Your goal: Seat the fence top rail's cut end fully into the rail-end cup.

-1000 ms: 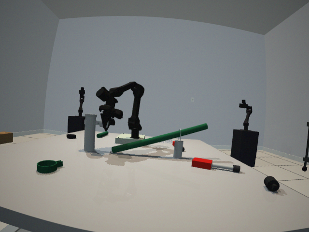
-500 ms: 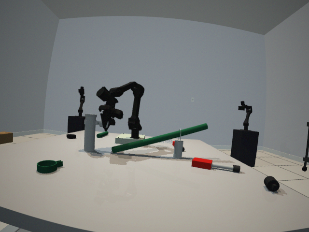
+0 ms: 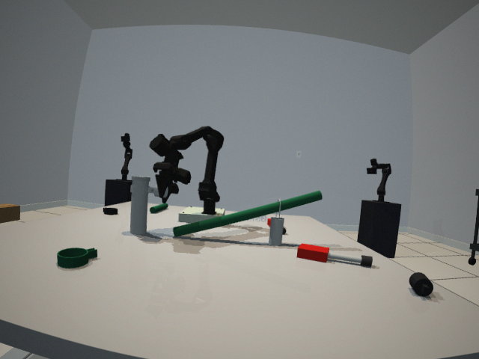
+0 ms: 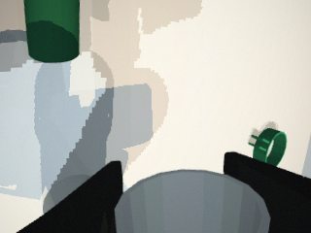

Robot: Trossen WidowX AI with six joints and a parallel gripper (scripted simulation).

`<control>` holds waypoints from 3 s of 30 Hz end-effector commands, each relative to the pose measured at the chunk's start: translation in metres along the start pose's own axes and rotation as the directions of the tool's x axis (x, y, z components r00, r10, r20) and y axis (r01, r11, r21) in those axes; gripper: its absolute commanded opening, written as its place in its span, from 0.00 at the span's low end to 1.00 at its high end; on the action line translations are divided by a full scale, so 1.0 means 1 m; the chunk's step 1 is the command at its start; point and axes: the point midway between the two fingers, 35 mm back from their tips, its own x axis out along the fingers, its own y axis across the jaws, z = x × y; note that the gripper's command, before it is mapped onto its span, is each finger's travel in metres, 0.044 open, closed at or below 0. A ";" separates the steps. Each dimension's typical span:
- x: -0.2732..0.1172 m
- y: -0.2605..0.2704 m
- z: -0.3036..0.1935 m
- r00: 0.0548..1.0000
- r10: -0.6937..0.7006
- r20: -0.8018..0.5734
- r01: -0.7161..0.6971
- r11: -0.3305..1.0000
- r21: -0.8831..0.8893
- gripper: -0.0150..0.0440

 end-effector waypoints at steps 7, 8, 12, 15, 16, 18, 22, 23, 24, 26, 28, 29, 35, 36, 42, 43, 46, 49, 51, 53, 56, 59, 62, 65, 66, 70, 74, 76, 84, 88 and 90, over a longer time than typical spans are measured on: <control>-0.021 -0.014 0.025 1.000 0.000 0.003 0.000 1.000 0.004 1.00; -0.025 -0.016 0.029 1.000 -0.001 0.004 0.001 1.000 0.005 1.00; -0.035 -0.020 0.040 1.000 -0.002 0.005 0.002 1.000 0.007 1.00; -0.031 -0.020 0.038 1.000 -0.004 0.011 0.004 1.000 0.012 1.00; -0.032 -0.021 0.041 1.000 -0.003 0.012 0.002 0.999 0.048 1.00; -0.038 -0.027 0.052 1.000 0.002 0.014 -0.004 0.984 0.180 1.00; -0.054 -0.038 0.076 1.000 0.008 0.019 -0.016 0.887 0.461 1.00; -0.058 -0.040 0.082 1.000 0.009 0.020 -0.018 0.851 0.525 1.00; -0.062 -0.042 0.088 1.000 0.010 0.021 -0.020 0.809 0.587 1.00; -0.071 -0.046 0.100 1.000 0.010 0.022 -0.022 0.714 0.700 1.00; -0.080 -0.048 0.112 1.000 0.009 0.023 -0.024 0.602 0.798 1.00; -0.085 -0.049 0.117 1.000 0.009 0.024 -0.025 0.541 0.841 1.00; -0.113 -0.052 0.147 1.000 0.002 0.030 -0.030 0.176 0.984 1.00; -0.116 -0.052 0.150 1.000 0.001 0.030 -0.030 0.134 0.991 1.00; -0.123 -0.052 0.156 0.999 -0.001 0.032 -0.032 0.016 0.999 1.00; -0.123 -0.052 0.156 0.999 -0.001 0.032 -0.032 0.016 0.999 1.00; -0.123 -0.052 0.156 0.999 -0.001 0.032 -0.032 0.016 0.999 1.00; -0.123 -0.052 0.156 0.999 -0.001 0.032 -0.032 0.016 0.999 1.00; -0.123 -0.052 0.156 0.999 -0.001 0.032 -0.032 0.016 0.999 1.00; -0.123 -0.052 0.156 0.999 -0.001 0.032 -0.032 0.016 0.999 1.00; -0.123 -0.052 0.156 0.999 -0.001 0.032 -0.032 0.016 0.999 1.00; -0.116 -0.051 0.157 0.999 0.029 0.033 -0.031 -0.074 0.997 1.00; -0.099 -0.046 0.162 0.994 0.104 0.036 -0.006 -0.278 0.960 1.00; -0.081 -0.041 0.167 0.982 0.188 0.037 0.067 -0.517 0.854 1.00; -0.075 -0.039 0.168 0.976 0.216 0.037 0.100 -0.587 0.804 1.00; -0.051 -0.030 0.174 0.944 0.327 0.033 0.258 -0.799 0.543 1.00; -0.029 -0.018 0.180 0.901 0.432 0.027 0.417 -0.884 0.210 1.00; -0.020 -0.013 0.183 0.878 0.477 0.023 0.476 -0.878 0.049 1.00; -0.017 -0.011 0.184 0.870 0.493 0.022 0.494 -0.870 -0.010 1.00; -0.017 -0.011 0.184 0.870 0.493 0.022 0.494 -0.870 -0.010 1.00; -0.017 -0.011 0.184 0.870 0.493 0.022 0.494 -0.870 -0.010 1.00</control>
